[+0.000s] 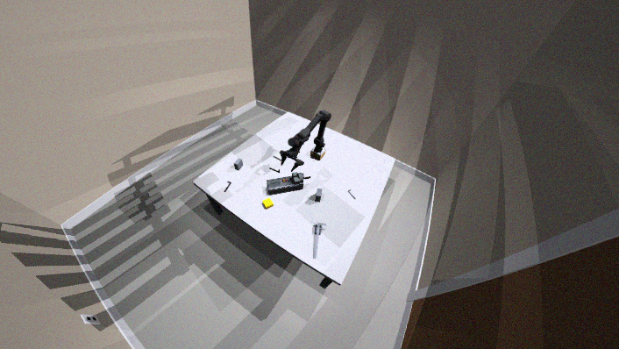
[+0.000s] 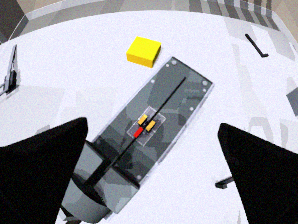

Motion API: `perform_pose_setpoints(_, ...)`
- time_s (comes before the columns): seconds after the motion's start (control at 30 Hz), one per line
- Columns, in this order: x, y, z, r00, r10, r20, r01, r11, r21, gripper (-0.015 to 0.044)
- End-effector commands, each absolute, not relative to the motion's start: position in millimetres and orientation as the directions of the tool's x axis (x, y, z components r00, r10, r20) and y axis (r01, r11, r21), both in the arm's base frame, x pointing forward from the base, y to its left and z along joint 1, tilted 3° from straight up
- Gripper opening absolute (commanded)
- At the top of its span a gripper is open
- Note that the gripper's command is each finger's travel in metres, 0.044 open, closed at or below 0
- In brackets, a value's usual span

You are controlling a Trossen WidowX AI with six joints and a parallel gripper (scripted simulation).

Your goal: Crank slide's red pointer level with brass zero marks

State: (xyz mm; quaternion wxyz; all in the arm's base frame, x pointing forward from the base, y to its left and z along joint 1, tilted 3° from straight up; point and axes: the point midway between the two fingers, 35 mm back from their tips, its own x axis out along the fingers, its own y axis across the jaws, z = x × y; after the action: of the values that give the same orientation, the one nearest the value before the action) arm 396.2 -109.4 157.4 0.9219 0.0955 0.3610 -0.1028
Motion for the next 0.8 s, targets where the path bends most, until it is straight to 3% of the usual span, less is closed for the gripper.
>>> perform_pose_setpoints(0.0, 393, -106, 169, 0.712, -0.122, -0.692, 0.268, 0.957, 0.107, 0.0440)
perform_pose_setpoints(0.4, 376, -45, 154, 0.561, -0.231, -0.795, 0.527, 0.841, 0.127, 0.0440)
perform_pose_setpoints(0.77, 349, 0, 157, 0.474, -0.387, -0.791, 0.706, 0.704, 0.079, 0.0440)
